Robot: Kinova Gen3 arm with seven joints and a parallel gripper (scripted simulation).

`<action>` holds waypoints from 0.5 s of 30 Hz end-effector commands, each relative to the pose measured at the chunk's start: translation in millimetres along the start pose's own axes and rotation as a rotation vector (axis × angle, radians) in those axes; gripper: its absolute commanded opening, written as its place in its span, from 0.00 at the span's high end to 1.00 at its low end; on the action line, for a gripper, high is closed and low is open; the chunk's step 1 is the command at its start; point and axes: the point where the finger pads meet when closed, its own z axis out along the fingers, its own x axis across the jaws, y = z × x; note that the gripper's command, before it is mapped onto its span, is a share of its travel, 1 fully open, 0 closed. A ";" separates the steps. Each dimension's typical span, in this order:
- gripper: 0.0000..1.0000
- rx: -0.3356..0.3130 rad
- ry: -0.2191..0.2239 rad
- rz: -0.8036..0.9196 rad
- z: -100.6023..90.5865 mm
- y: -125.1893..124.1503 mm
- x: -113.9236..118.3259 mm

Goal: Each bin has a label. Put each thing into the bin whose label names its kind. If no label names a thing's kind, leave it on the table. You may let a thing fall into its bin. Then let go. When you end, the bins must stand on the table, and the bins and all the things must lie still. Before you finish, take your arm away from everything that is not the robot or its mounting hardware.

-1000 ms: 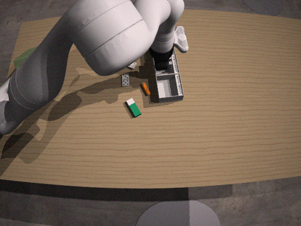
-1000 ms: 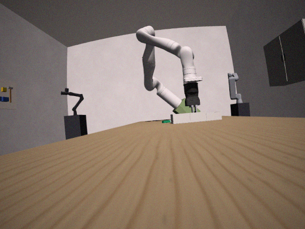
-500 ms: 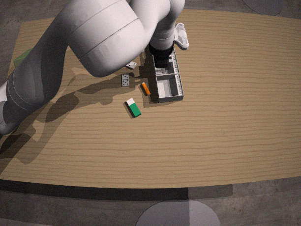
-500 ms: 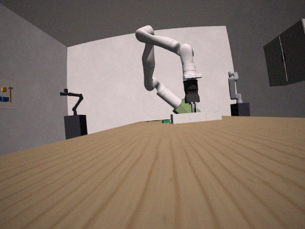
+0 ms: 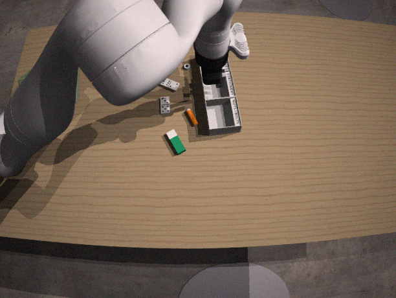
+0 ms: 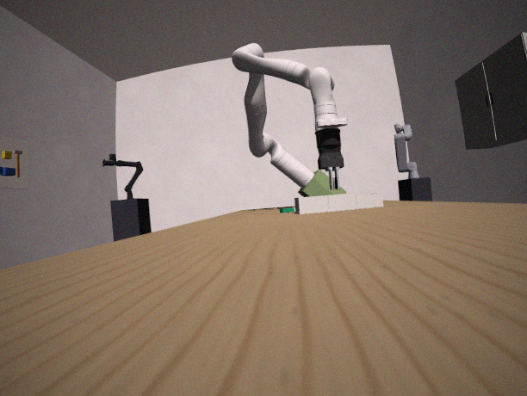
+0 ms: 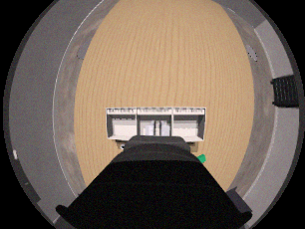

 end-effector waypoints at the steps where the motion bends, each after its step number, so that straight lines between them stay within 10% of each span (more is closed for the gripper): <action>1: 0.69 0.015 -0.009 0.003 -15.0 -4.6 -1.8; 15: 0.69 0.015 -0.009 0.003 -15.3 -4.0 -36.8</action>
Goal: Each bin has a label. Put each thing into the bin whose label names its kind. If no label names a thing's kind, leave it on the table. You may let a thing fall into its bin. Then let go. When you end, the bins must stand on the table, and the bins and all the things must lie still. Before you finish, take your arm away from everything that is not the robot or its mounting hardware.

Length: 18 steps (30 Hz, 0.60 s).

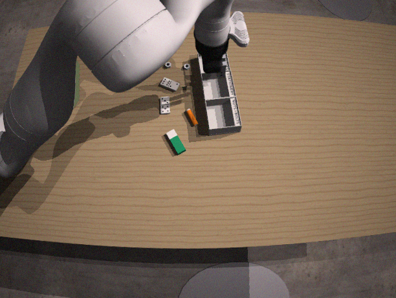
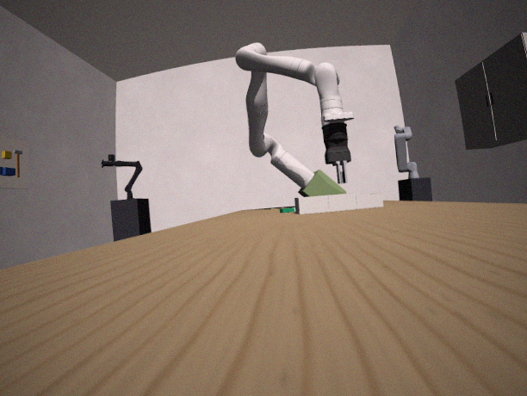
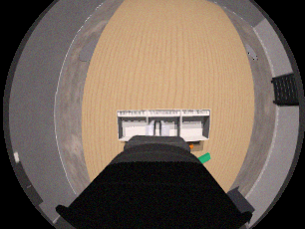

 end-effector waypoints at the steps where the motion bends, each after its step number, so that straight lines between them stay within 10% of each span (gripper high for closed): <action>1: 0.69 0.003 0.003 -0.013 1.0 1.1 -18.2; 18: 0.69 0.003 0.003 -0.013 3.7 2.4 -61.9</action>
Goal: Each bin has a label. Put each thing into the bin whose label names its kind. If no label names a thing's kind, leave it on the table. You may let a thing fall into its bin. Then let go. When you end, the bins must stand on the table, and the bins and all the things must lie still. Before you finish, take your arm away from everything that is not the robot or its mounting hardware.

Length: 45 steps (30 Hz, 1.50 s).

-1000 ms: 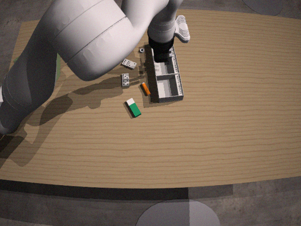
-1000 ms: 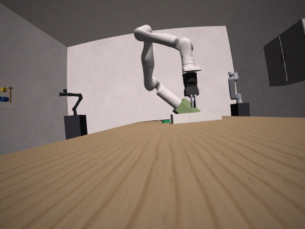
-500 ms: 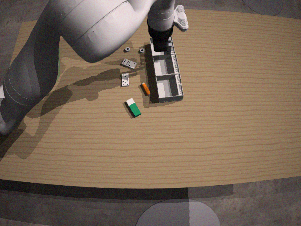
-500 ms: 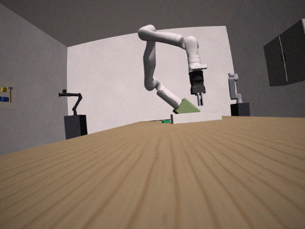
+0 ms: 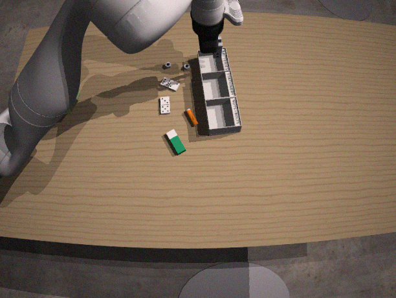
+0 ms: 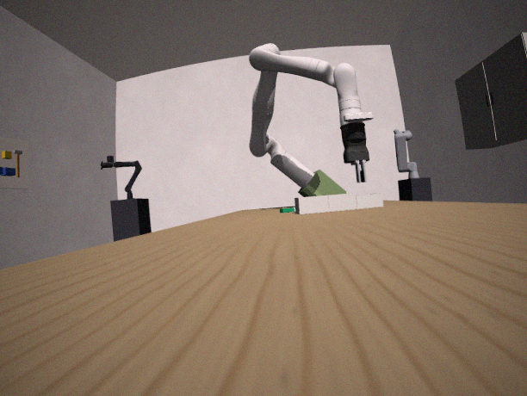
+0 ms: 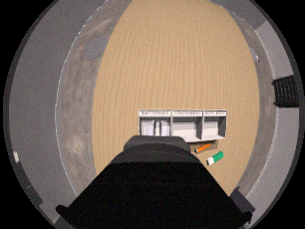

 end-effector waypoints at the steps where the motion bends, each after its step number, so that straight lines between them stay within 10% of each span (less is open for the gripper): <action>1: 0.69 0.000 0.001 -0.002 5.0 0.3 -0.8; 23: 0.69 0.000 0.001 -0.002 58.4 0.3 -0.7; 45: 0.69 0.000 0.001 -0.002 59.0 0.3 -0.7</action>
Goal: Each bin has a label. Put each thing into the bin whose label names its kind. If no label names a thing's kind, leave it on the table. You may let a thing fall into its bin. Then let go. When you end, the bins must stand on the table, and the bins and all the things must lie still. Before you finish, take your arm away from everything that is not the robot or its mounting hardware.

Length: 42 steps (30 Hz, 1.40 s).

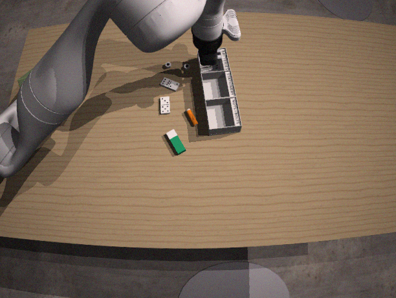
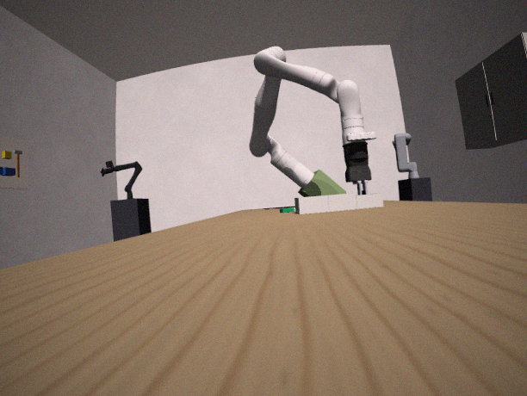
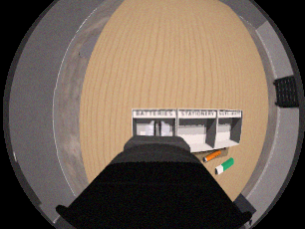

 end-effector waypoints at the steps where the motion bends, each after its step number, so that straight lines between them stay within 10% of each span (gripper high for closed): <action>1: 0.69 0.002 -0.001 0.000 -1.1 -0.6 -0.5; 42: 0.69 0.002 -0.001 0.000 -19.7 -0.4 -0.5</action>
